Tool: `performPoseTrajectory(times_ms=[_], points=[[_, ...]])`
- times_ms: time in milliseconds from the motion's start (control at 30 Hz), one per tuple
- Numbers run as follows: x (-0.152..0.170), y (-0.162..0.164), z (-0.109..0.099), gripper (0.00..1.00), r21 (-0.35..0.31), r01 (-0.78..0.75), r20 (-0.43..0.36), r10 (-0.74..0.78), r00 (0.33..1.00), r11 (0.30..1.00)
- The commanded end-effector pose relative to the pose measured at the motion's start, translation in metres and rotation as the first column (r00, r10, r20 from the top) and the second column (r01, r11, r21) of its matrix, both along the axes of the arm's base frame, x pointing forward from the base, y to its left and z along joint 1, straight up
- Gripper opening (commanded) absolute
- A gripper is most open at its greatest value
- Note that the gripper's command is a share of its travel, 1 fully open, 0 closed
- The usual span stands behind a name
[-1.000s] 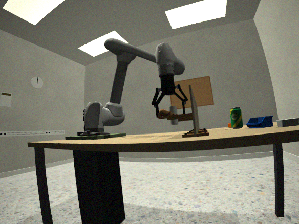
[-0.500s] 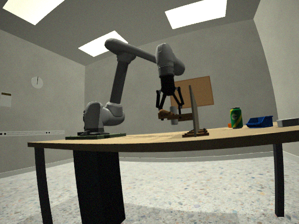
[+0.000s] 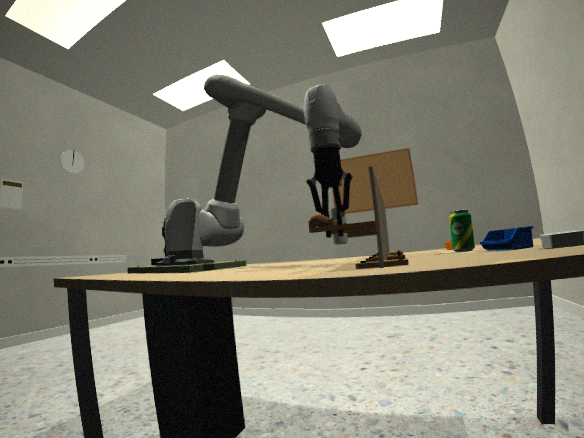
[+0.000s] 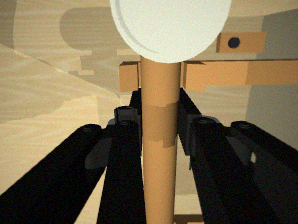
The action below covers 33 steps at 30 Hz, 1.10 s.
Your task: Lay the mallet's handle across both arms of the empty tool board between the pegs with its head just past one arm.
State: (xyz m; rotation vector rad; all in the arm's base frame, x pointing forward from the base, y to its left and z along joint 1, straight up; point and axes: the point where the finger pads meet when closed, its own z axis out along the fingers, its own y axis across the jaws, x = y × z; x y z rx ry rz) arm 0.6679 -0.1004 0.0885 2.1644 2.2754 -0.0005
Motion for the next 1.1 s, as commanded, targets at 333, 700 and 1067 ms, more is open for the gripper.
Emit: performPoseTrajectory(times_ms=[333, 700, 1067], points=[[0.0, 0.0, 0.001, 0.1, 0.0, 0.0, 0.001, 0.0, 1.0, 1.0], [0.0, 0.0, 0.082, 0.1, 0.0, 0.0, 0.002, 0.0, 1.0, 1.0], [0.008, 0.068, 0.099, 0.1, 0.0, 0.0, 0.002, 0.0, 1.0, 1.0]])
